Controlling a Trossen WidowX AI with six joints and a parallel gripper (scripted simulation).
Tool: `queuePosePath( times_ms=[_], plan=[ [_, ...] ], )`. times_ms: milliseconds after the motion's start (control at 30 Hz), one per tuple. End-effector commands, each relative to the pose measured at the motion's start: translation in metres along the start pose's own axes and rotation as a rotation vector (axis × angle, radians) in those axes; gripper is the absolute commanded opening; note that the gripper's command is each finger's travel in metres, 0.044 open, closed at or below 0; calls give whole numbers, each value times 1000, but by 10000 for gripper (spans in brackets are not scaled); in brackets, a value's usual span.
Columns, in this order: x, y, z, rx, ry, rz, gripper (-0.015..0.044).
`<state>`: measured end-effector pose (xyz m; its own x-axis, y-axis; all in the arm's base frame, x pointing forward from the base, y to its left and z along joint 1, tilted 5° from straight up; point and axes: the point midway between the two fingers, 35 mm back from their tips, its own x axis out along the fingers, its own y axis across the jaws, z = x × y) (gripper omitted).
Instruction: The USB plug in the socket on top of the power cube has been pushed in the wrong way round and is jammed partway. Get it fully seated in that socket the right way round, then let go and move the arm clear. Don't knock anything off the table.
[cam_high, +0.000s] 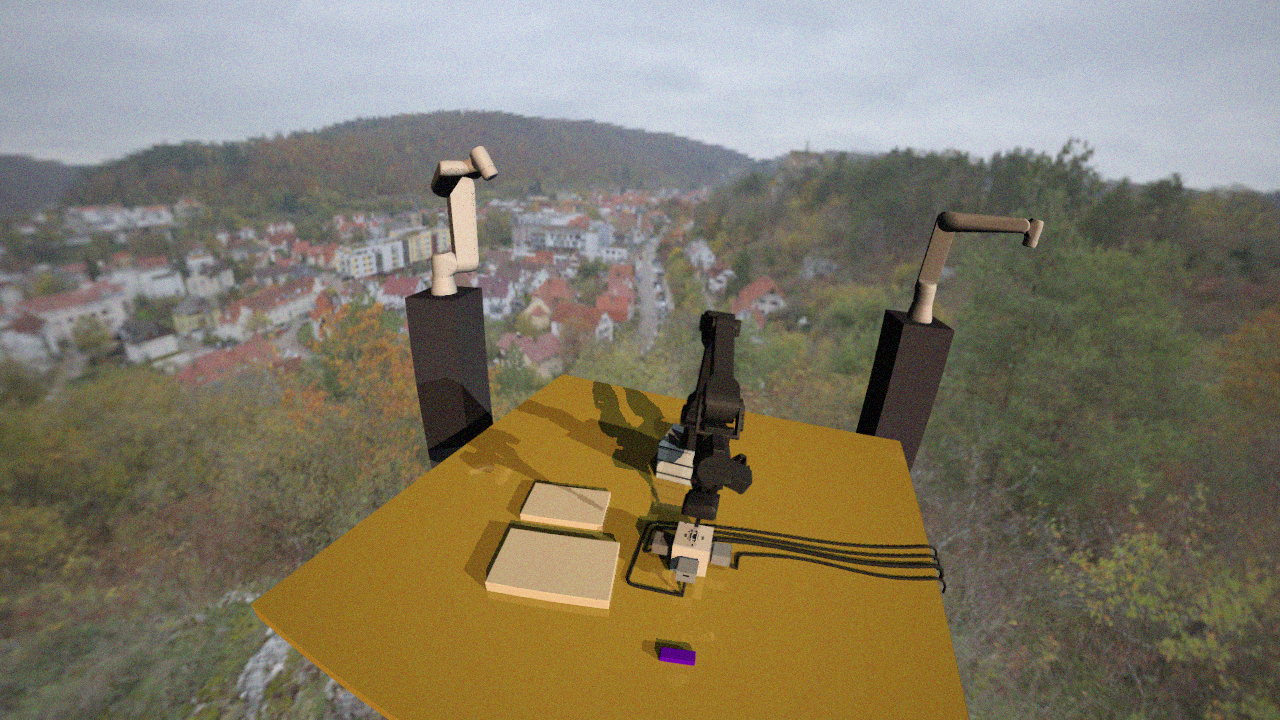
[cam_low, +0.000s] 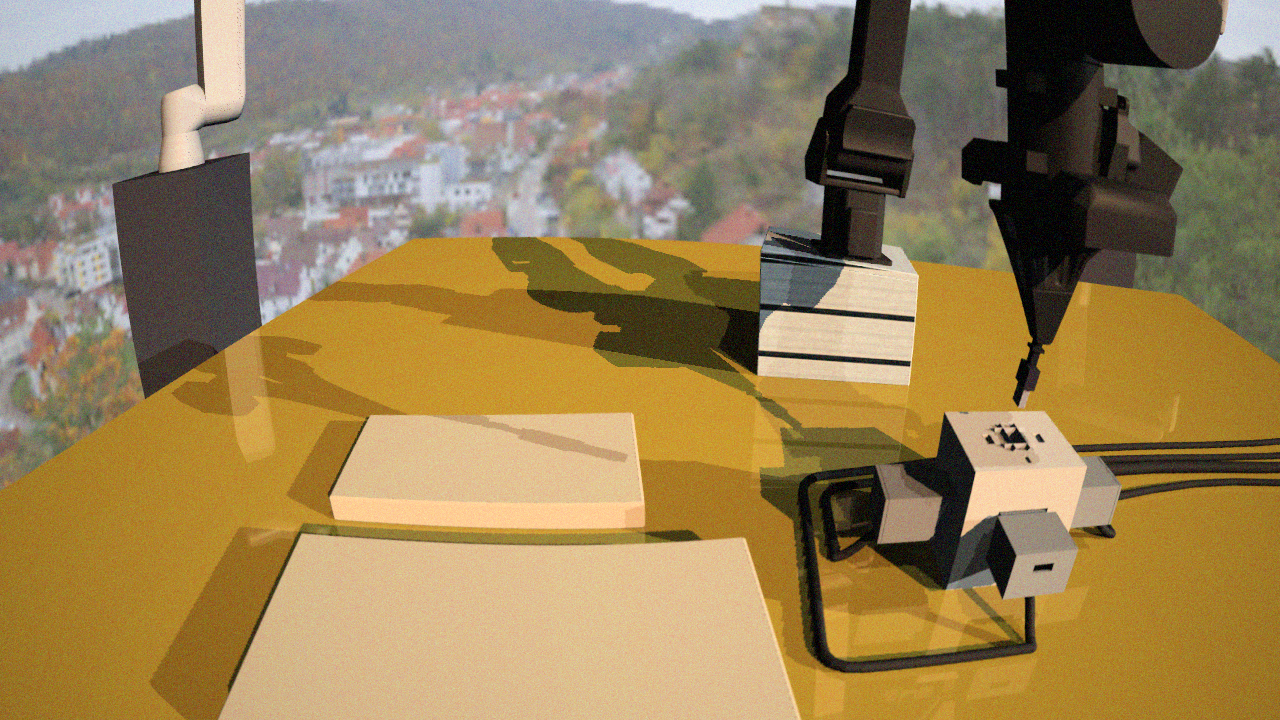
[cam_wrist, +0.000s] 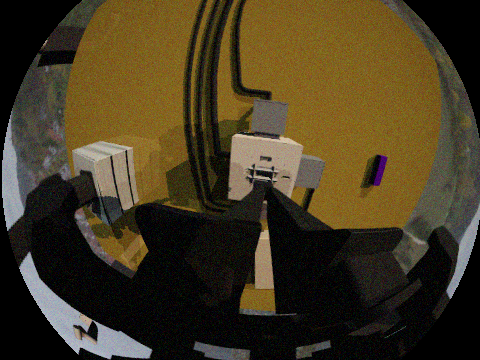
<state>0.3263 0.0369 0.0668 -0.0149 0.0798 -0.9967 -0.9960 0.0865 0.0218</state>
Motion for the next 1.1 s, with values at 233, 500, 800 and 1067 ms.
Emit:
queuePosePath(
  times_ms=[233,500,800,1067],
  plan=[
    [-2,-1,0,55,-1,-3,0],
    [-1,0,0,273,-1,-3,0],
    [-1,-1,0,508,-1,-2,0],
    [-1,-1,0,718,-1,-2,0]
  ],
)
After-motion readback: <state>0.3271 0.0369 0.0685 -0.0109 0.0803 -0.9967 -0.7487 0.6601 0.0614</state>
